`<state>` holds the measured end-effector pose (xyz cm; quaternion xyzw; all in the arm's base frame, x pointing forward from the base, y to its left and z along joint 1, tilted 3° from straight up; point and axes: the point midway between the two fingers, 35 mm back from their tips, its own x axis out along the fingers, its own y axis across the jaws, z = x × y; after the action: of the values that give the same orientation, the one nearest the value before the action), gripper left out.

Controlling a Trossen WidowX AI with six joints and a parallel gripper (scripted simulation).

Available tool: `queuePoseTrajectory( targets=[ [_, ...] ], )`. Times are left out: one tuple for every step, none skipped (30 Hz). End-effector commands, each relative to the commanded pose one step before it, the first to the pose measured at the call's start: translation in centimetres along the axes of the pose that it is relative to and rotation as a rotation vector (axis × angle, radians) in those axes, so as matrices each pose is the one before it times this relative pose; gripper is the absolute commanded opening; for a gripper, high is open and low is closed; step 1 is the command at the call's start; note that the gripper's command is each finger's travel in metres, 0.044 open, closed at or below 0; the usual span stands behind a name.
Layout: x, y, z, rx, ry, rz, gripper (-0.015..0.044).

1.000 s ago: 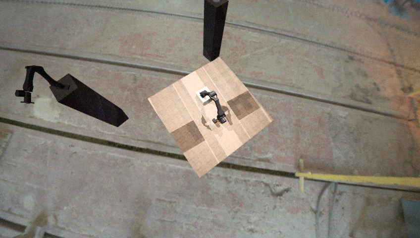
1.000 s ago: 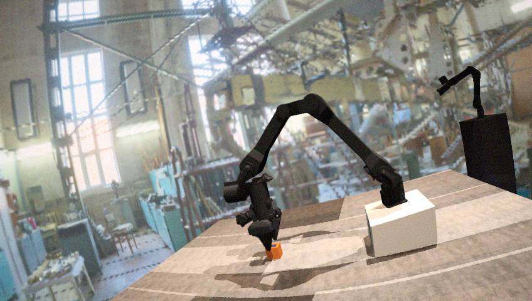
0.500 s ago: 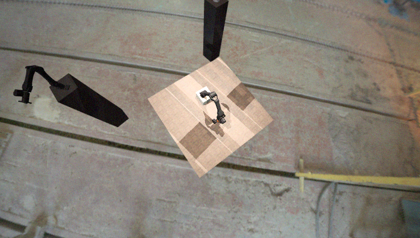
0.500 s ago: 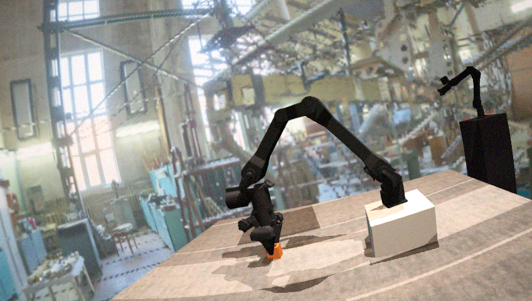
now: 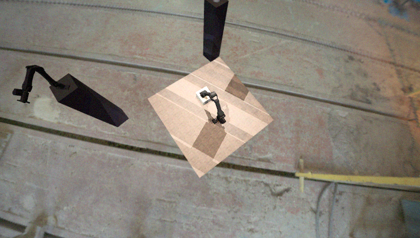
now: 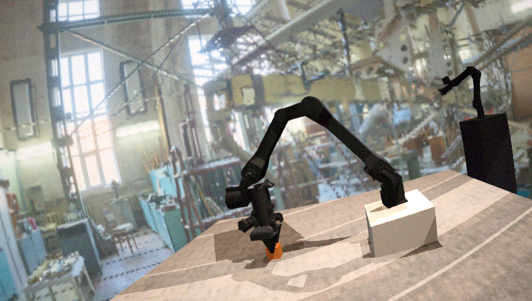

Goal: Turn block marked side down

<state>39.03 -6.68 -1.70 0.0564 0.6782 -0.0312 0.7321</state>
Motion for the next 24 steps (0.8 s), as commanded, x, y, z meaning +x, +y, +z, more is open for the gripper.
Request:
queuePoseTrajectory(
  targets=[
    [0.023, 0.005, 0.035, 0.0033, -0.00186, 0.00019, 0.0124],
    [0.0, 0.0, 0.0, 0.0, 0.0, 0.0, 0.0117],
    [0.0, 0.0, 0.0, 0.0, 0.0, 0.0, 0.011],
    [0.0, 0.0, 0.0, 0.0, 0.0, 0.0, 0.0104],
    [0.0, 0.0, 0.0, 0.0, 0.0, 0.0, 0.0097],
    [0.0, 0.0, 0.0, 0.0, 0.0, 0.0, 0.009],
    [0.0, 0.0, 0.0, 0.0, 0.0, 0.0, 0.0084],
    [-0.122, 0.0, 0.006, 0.0, -0.00001, -0.00001, 0.0057],
    [-0.368, -0.001, 0.015, 0.0, -0.00003, -0.00002, 0.0031],
    [-0.614, -0.001, 0.017, 0.0, -0.00004, -0.00003, 0.0005],
    [-0.791, -0.001, 0.005, 0.0, -0.00004, -0.00003, 0.0],
    [-0.619, 0.0, -0.009, 0.0, -0.00002, -0.00003, 0.0],
    [-0.372, 0.001, -0.011, 0.0, -0.00001, -0.00002, 0.0],
    [-0.124, 0.0, -0.004, 0.0, 0.0, -0.00001, 0.0],
    [0.0, 0.0, 0.0, 0.0, 0.0, 0.0, 0.0],
    [0.0, 0.0, 0.0, 0.0, 0.0, 0.0, 0.0],
    [0.0, 0.0, 0.0, 0.0, 0.0, 0.0, 0.0],
    [0.019, -0.001, 0.008, 0.0, -0.00255, -0.00001, 0.0],
    [0.055, -0.004, 0.023, 0.0001, -0.00764, -0.00003, 0.0],
    [0.089, -0.006, 0.035, 0.0002, -0.01272, -0.00004, 0.0],
    [0.103, -0.007, 0.038, 0.0002, -0.01528, -0.00004, 0.0],
    [0.099, -0.007, 0.034, 0.0002, -0.01527, -0.00004, 0.0],
    [0.094, -0.007, 0.029, 0.0002, -0.01527, -0.00004, 0.0],
    [0.089, -0.006, 0.025, 0.0002, -0.01527, -0.00003, 0.0]
  ],
)
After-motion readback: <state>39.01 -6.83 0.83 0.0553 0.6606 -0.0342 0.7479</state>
